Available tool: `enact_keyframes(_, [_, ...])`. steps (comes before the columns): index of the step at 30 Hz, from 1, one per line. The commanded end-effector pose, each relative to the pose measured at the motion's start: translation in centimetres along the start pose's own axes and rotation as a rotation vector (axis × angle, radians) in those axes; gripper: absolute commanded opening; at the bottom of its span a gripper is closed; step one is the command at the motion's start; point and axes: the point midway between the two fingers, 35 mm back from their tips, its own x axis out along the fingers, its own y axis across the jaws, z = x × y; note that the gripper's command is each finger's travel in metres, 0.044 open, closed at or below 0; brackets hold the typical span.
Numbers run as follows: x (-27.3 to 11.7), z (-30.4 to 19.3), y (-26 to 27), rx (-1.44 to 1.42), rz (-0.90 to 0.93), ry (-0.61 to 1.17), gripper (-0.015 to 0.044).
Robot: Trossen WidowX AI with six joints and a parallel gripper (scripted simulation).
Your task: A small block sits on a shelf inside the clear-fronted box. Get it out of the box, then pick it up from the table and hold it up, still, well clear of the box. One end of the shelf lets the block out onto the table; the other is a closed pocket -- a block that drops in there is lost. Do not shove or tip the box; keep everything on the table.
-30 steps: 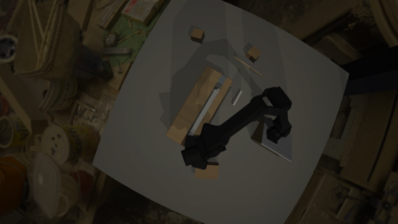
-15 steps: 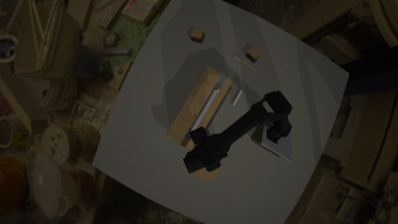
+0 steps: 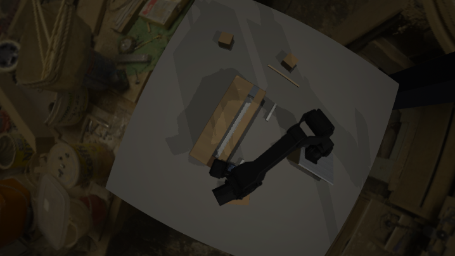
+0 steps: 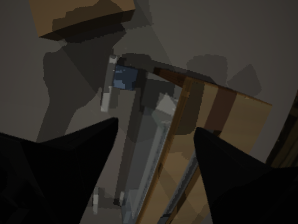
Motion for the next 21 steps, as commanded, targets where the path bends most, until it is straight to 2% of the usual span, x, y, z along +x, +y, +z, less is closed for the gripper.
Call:
enact_keyframes(1, [-0.72, 1.28, 0.49, -0.915, -0.064, 0.104, 0.0285])
enact_keyframes(12, [-0.95, 1.73, 0.75, -1.432, -0.052, 0.171, 0.0285])
enact_keyframes(21, [-0.95, 1.74, 0.75, -1.439, -0.052, 0.172, 0.0285])
